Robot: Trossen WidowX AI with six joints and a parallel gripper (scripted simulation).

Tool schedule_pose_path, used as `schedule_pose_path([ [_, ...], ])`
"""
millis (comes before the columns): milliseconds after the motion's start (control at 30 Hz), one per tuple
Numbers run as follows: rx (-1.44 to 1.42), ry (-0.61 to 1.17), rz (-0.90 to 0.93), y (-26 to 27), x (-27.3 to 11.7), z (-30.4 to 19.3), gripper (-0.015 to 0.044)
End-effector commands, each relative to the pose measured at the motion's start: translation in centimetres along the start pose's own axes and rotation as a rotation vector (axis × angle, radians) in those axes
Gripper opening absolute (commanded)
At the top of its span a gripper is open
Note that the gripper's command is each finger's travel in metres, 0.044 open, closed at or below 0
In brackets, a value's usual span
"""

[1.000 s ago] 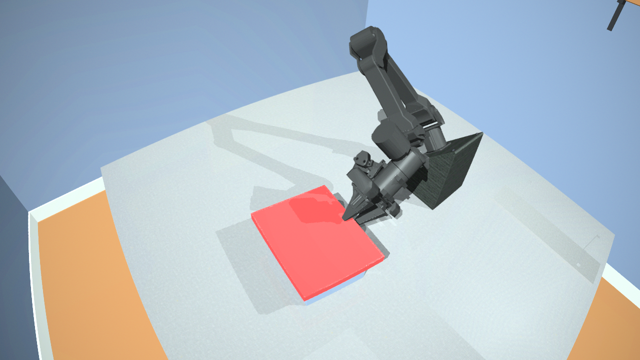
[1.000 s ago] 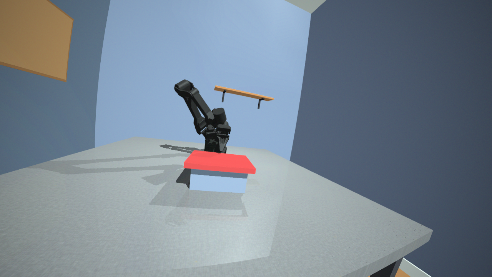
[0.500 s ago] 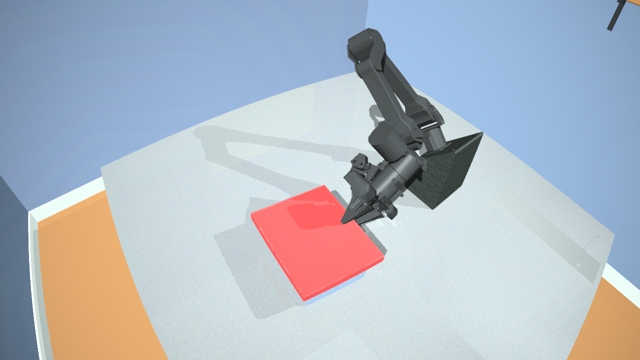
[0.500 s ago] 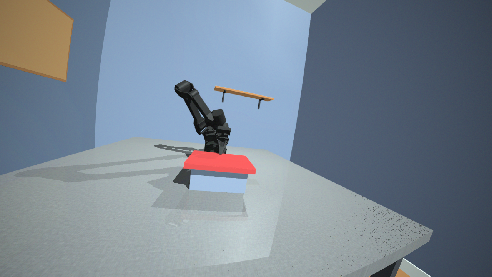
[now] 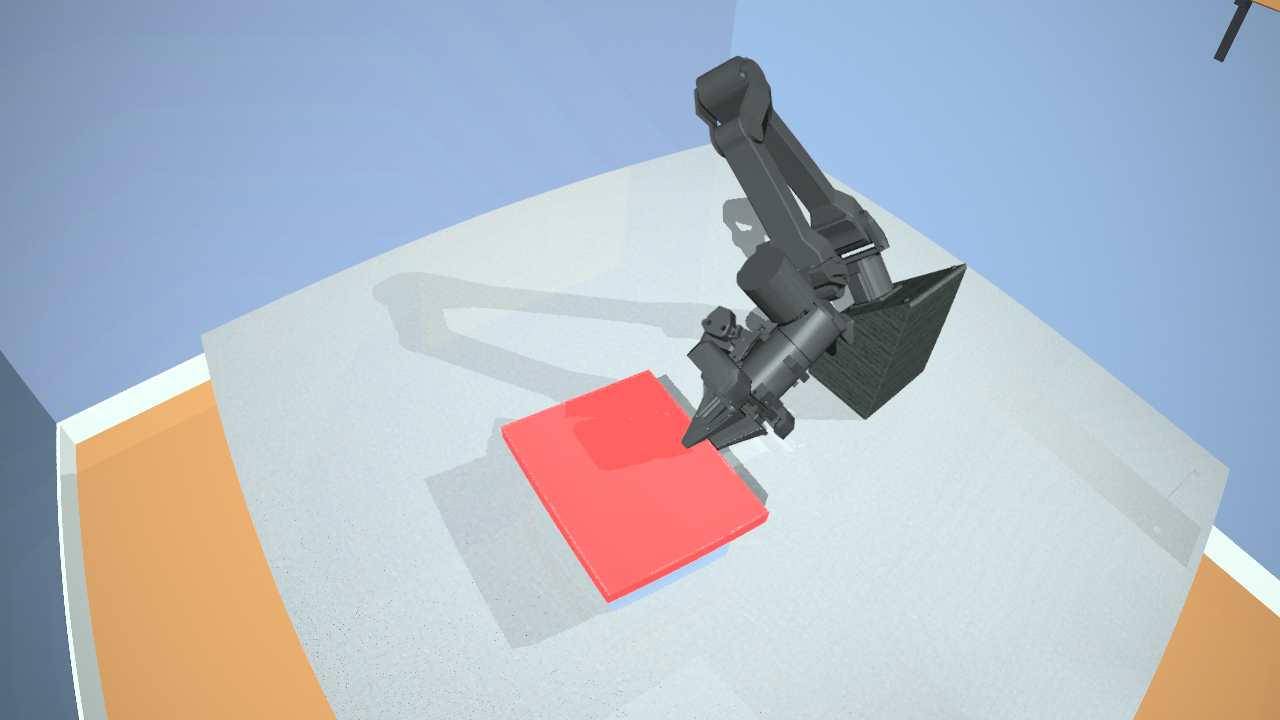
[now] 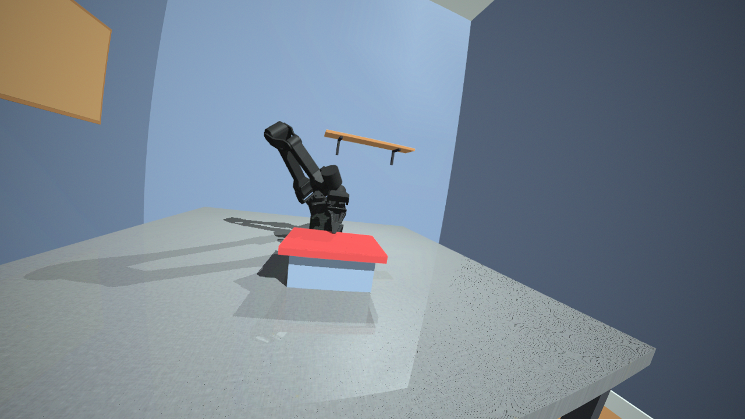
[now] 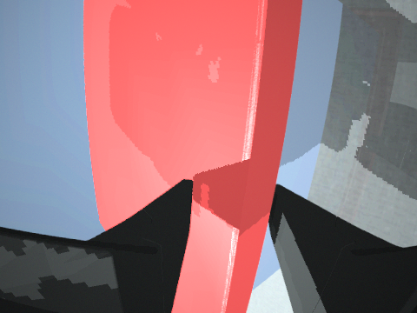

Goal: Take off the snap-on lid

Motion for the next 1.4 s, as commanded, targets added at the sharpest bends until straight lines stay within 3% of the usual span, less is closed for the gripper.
schedule_pose_path([
  [0,0.001,0.000,0.000,0.10,-0.11,-0.01,0.0000],
  [1367,0.001,0.000,0.000,0.63,-0.77,0.00,0.0000],
])
Point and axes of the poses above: the point midway between the two fingers, 35 mm back from their tips, its own x axis out along the fingers, its own y axis across the jaws, z = x × y, the point moved 10 cm from there along -x, back along the fingers, and after that the axes turned 2 degrees about x, right-handed, at the moved point
